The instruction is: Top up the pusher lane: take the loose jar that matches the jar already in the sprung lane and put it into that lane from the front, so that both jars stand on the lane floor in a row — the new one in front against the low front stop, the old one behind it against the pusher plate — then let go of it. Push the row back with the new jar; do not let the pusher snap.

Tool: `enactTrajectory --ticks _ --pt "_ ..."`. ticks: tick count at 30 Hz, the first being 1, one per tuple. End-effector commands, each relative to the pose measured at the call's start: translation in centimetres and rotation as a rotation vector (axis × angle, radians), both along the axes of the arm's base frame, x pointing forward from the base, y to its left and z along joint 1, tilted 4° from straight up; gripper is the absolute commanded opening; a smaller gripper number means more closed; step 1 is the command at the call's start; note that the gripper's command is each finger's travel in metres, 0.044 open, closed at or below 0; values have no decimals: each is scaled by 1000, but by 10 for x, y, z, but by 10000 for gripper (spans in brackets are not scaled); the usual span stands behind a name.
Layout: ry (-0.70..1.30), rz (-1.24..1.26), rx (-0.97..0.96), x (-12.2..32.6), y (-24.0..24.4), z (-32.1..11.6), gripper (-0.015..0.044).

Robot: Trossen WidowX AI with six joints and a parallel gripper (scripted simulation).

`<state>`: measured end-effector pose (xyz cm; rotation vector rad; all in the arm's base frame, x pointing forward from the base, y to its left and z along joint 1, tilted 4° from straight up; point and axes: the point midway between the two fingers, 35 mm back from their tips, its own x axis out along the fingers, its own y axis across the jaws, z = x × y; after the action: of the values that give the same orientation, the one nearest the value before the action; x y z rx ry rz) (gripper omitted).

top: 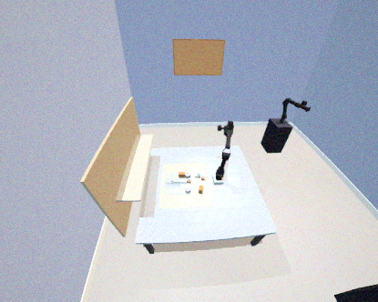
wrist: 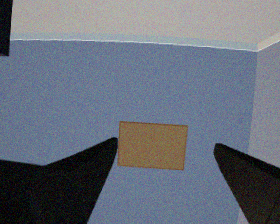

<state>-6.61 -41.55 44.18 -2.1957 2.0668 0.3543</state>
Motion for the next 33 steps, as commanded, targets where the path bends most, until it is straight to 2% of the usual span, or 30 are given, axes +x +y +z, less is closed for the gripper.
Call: enactTrajectory --ticks 1,2,9,17,25,33 --pt "11 8 4 2 0 -2 426" --pt "44 33 18 10 -1 -7 440" --pt "502 422 138 110 10 -77 440" --pt "893 805 147 185 45 -134 440" --pt "1267 1211 61 243 98 -187 440" --pt "1638 1656 -143 281 165 -237 440"
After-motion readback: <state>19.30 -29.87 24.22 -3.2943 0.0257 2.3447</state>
